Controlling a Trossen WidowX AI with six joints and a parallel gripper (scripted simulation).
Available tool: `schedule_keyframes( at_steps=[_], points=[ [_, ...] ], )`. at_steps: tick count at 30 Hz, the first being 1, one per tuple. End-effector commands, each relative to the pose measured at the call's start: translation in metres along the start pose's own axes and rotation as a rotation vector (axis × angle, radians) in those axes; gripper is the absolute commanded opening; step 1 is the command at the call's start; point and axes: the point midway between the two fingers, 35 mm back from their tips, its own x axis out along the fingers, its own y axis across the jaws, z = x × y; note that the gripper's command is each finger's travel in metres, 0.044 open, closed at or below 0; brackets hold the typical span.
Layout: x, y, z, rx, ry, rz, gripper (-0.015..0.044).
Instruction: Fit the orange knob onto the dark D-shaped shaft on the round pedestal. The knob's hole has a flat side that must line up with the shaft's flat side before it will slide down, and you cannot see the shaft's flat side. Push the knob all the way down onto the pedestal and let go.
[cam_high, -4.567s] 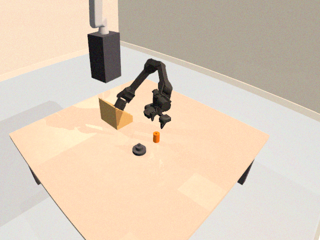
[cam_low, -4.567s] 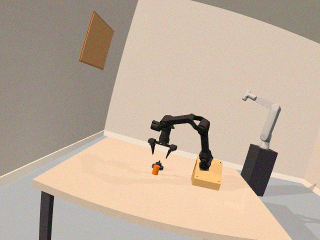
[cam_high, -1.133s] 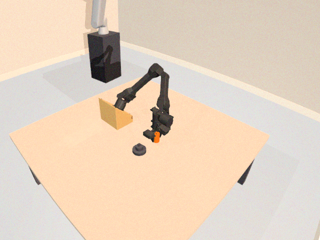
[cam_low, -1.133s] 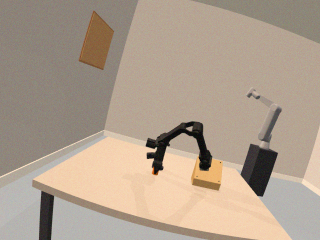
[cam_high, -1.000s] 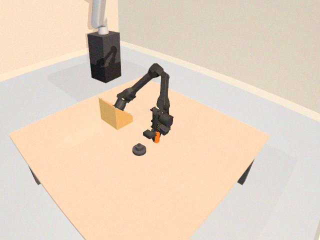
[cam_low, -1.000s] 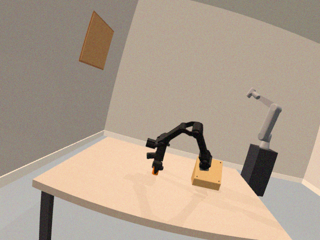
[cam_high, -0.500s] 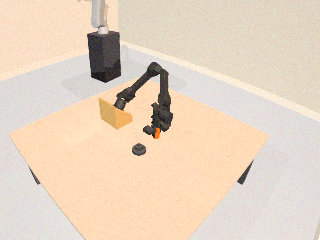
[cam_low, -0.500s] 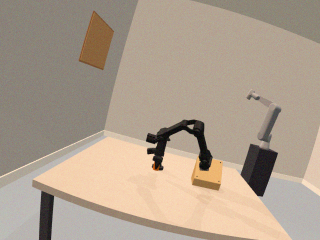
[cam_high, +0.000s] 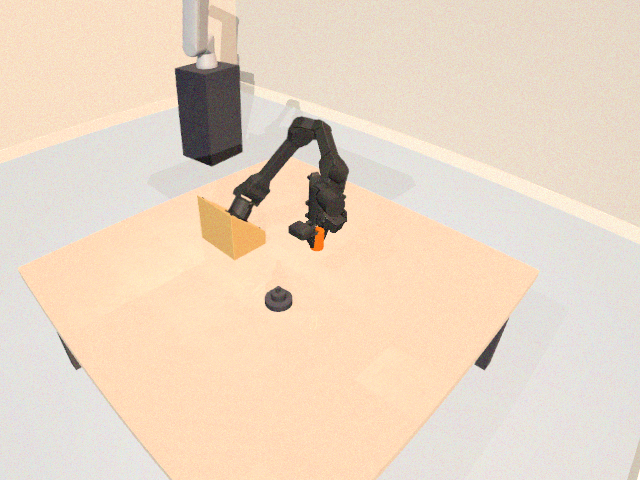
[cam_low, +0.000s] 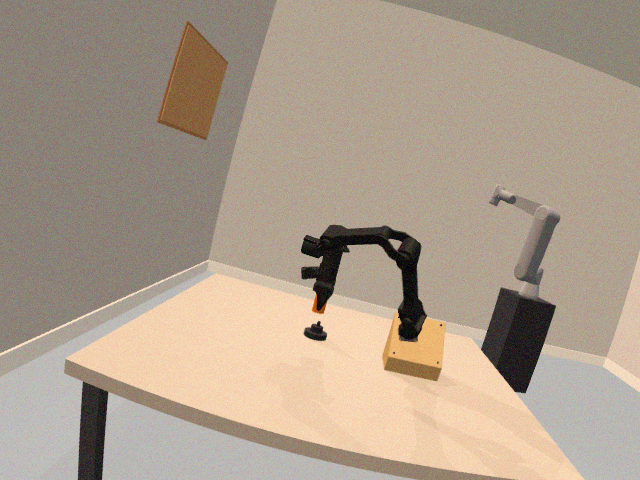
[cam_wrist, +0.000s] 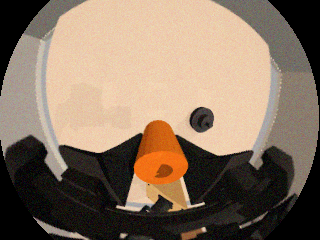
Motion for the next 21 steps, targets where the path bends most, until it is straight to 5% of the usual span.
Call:
schedule_keyframes(
  at_steps=[1, 21],
  points=[
    [-0.007, 0.002, -0.002, -0.009, 0.003, -0.005, 0.0000],
    [0.011, -0.058, 0.004, -0.009, 0.002, -0.012, 0.0000]
  ],
)
